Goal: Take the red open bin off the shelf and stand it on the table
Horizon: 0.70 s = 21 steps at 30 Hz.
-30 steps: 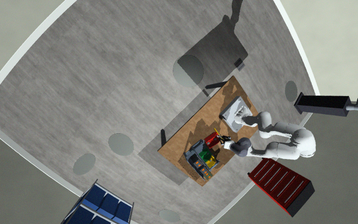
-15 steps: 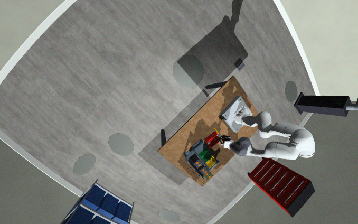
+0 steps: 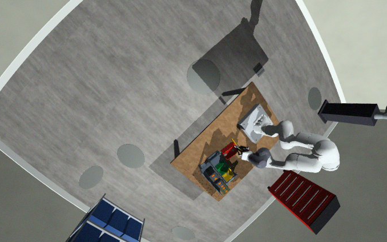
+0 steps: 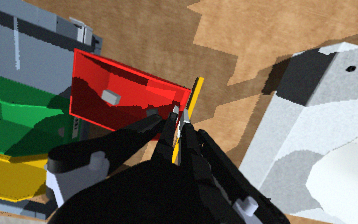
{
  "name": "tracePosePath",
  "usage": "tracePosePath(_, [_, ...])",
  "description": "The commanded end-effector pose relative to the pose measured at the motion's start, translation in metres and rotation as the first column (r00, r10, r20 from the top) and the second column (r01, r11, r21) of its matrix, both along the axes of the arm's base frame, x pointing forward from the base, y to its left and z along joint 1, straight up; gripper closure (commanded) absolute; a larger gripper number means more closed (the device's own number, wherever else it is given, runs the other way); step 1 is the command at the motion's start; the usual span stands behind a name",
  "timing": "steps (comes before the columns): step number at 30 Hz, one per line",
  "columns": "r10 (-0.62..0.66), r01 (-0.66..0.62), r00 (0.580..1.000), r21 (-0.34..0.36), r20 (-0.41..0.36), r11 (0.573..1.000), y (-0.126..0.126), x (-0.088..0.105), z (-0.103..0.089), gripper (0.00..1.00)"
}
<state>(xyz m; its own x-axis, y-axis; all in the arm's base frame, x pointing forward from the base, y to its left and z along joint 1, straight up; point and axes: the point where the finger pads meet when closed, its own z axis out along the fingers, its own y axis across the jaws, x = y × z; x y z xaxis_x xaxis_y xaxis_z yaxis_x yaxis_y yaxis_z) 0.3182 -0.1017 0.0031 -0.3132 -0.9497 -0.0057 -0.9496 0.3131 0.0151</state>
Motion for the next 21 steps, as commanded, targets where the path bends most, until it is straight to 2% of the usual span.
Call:
tracePosePath(1, [-0.006,0.006,1.000,-0.006,0.008,1.000,-0.0012,0.0020,-0.0033,1.00])
tracePosePath(12, [-0.006,0.006,1.000,-0.006,0.008,1.000,-0.0012,0.0020,-0.0033,1.00])
tracePosePath(21, [-0.006,0.006,1.000,-0.006,0.008,1.000,-0.0014,0.0024,-0.0105,1.00])
